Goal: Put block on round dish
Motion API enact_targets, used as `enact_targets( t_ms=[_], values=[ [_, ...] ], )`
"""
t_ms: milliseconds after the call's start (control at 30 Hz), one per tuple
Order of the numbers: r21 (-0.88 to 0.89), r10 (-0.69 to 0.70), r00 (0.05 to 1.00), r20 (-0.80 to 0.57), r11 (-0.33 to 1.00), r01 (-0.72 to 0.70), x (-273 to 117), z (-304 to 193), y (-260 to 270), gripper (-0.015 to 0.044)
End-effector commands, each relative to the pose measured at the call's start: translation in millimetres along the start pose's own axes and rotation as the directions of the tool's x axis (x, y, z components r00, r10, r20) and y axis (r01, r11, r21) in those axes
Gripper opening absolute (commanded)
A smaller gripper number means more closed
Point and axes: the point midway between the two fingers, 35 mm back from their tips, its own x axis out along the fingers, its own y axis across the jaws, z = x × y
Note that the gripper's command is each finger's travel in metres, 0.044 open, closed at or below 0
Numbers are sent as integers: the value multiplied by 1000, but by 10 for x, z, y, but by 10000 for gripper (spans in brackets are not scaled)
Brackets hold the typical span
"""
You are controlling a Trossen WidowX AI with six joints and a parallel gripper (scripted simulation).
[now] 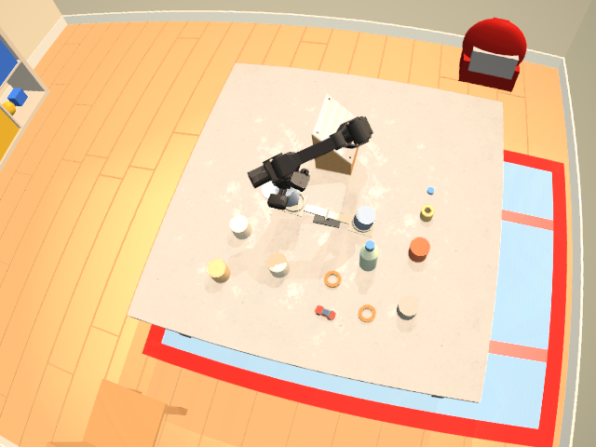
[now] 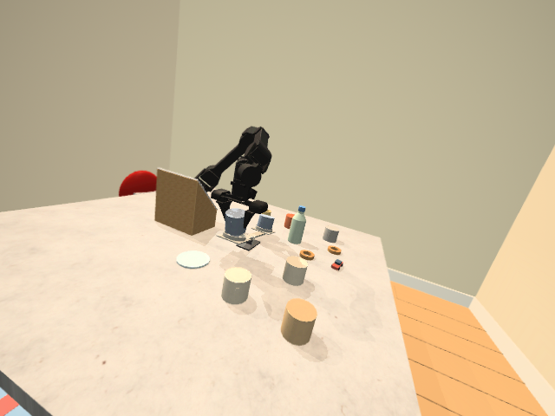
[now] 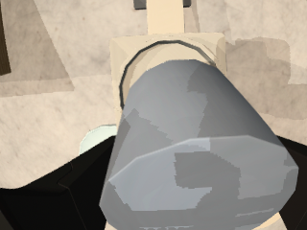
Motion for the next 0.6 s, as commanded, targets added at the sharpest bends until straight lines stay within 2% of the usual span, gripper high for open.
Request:
enact_targets(
  t_ms=[0,567],
  values=[
    [-6,-5,1000,-10,1000,5,-82,-18,-10,0],
    [-5,-4,1000,-9,1000,4,-302,-6,12,0]
  ],
)
